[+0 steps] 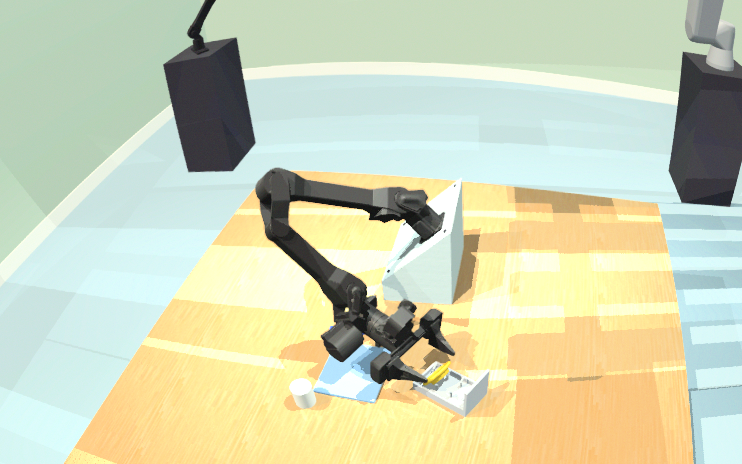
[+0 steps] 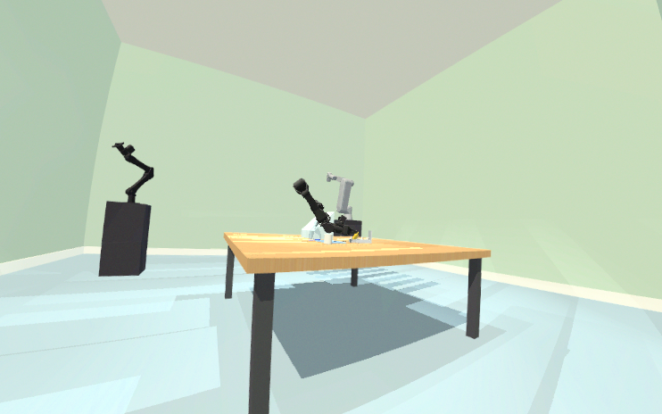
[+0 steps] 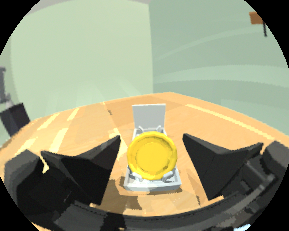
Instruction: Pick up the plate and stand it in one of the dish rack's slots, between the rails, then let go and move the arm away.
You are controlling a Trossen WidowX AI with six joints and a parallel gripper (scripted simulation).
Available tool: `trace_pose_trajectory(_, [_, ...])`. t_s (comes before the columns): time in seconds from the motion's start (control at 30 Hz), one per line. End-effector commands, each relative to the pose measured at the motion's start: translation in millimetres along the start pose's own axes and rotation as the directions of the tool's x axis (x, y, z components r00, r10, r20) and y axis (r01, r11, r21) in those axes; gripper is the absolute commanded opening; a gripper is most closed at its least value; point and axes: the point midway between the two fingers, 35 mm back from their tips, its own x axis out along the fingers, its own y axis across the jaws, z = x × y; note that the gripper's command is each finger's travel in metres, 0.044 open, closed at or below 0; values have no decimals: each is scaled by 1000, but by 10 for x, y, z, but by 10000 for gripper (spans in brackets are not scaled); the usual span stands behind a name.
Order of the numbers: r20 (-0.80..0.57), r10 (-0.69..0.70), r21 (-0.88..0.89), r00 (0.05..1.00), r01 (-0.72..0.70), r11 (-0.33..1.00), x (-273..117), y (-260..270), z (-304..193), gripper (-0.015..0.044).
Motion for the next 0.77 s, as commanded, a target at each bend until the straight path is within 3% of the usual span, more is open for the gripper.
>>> trace_pose_trajectory(0.0, [1, 1, -11, 1000, -1, 1000, -48, -55, 384, 400])
trace_pose_trajectory(0.2, [14, -5, -3, 1000, 5, 1000, -138, -77, 1000, 400])
trace_pose_trajectory(0.37, [4, 2, 16, 1000, -2, 1000, -133, -76, 1018, 400])
trace_pose_trajectory(0.73, [-174, 123, 312, 977, -63, 948, -73, 51, 1036, 400])
